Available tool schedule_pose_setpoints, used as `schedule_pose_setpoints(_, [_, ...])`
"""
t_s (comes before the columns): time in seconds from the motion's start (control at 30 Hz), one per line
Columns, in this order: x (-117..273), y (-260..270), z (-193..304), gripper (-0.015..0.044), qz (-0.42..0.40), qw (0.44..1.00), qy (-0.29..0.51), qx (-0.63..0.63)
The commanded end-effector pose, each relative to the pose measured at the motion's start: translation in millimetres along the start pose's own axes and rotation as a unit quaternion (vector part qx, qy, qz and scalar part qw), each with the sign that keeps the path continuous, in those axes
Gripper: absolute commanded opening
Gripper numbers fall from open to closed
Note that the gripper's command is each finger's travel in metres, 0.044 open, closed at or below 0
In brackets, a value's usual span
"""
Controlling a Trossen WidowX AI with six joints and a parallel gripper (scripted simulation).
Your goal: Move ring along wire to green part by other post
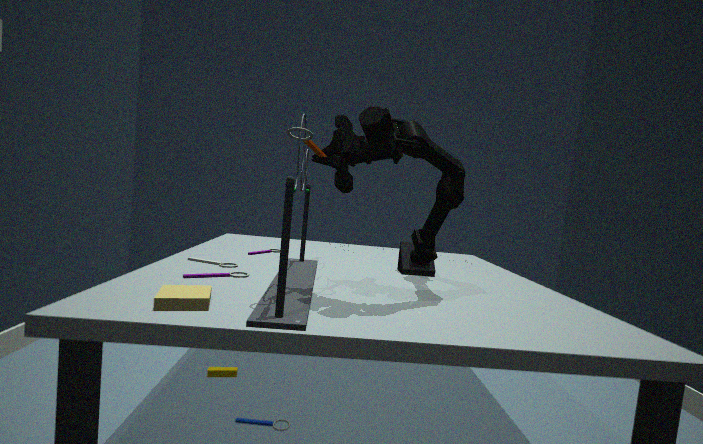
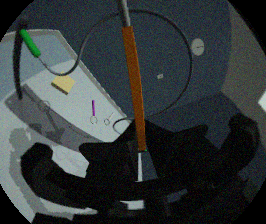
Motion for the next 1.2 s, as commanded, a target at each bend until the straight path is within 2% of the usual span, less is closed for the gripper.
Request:
schedule_pose_setpoints(0.0, [0.2, -0.6, -0.1, -0.015, -0.01, 1.0, -0.001, -0.027])
schedule_pose_setpoints(1.17, [-0.9, 11.8, -0.9, -0.015, -0.12, 0.966, -0.013, -0.228])
Point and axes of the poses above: the point midway between the two fingers, 35 mm back from their tips, its own x axis back along the fingers, its own y axis across the jaws, z = x × y, the point moved 2 cm from there along x, back along the fingers, and after that the axes turned 4 degrees about -x, right-handed, at the moved point
